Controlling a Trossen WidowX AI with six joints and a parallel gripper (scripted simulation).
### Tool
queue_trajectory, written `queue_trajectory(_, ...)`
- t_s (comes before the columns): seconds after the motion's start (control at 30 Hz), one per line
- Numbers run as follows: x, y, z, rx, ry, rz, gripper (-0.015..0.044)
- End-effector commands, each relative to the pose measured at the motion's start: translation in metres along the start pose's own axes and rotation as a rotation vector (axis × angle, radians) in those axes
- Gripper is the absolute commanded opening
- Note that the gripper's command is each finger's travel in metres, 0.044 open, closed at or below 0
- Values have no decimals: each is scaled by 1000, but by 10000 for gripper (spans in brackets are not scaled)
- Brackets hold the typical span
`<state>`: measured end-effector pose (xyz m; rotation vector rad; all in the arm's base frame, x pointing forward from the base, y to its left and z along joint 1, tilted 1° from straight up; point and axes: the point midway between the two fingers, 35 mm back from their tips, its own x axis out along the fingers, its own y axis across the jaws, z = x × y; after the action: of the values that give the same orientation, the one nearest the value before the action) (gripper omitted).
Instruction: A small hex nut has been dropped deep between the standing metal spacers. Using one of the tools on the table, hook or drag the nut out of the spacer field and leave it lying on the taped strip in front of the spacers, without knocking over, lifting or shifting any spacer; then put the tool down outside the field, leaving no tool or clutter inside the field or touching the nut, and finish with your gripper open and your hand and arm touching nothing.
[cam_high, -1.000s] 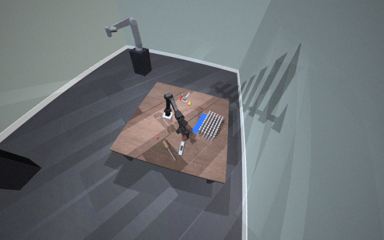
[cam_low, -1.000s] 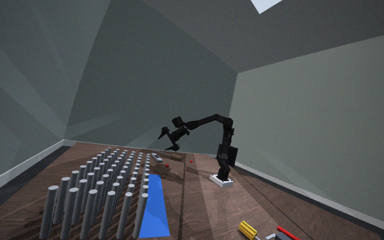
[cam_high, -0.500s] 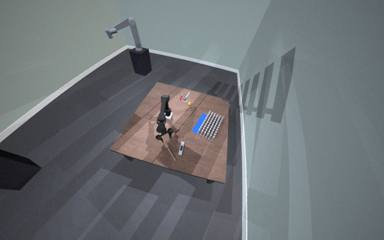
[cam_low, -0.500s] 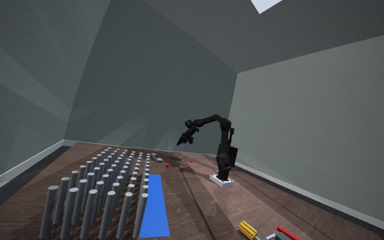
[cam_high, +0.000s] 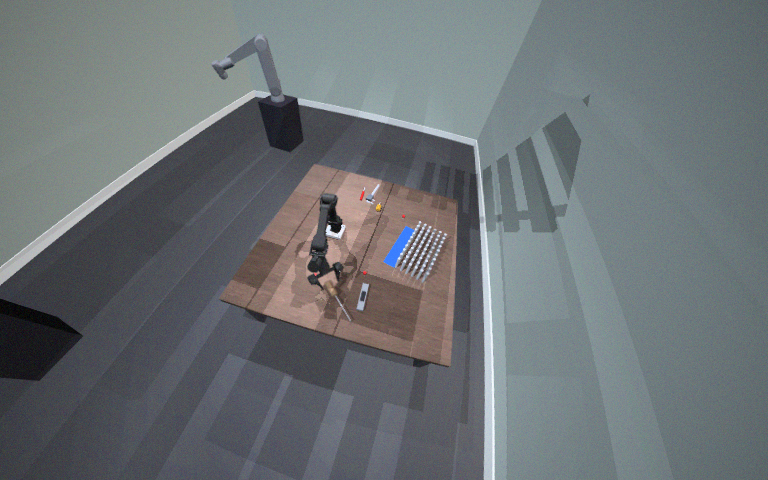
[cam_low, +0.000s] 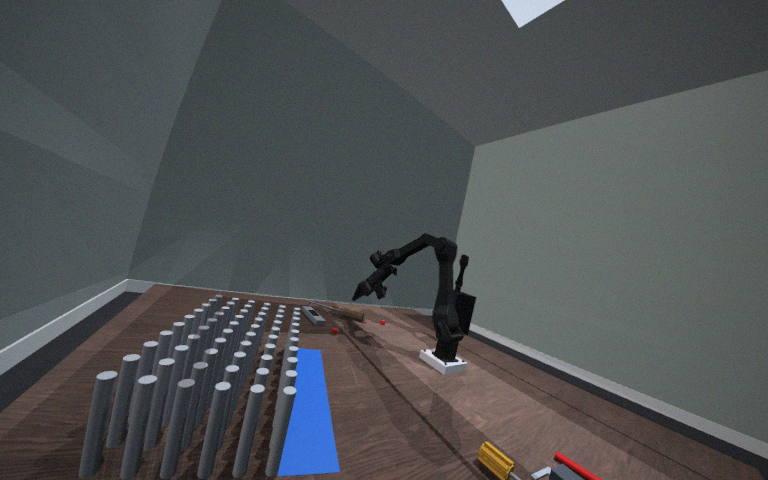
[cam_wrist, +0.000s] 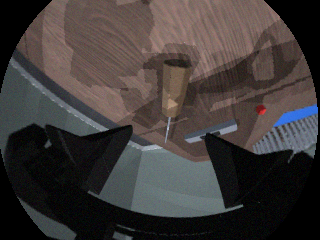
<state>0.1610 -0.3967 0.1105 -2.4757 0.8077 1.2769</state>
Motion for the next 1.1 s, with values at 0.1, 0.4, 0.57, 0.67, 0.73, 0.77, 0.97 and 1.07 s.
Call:
queue_trajectory(0.1, 9, 0, 6, 7, -1, -4, 440)
queue_trajectory(0.4, 7, -3, 8, 7, -1, -4, 414)
queue_trajectory(0.57, 7, -3, 8, 7, -1, -4, 282)
queue_trajectory(0.67, 7, -3, 8, 7, -1, -4, 280)
queue_trajectory(0.73, 7, -3, 8, 7, -1, -4, 280)
queue_trajectory(0.77, 7, -3, 8, 7, -1, -4, 280)
queue_trajectory(0.97, 11, -2, 10, 7, -1, -4, 280)
queue_trajectory(1.07, 15, -2, 13, 7, -1, -4, 280)
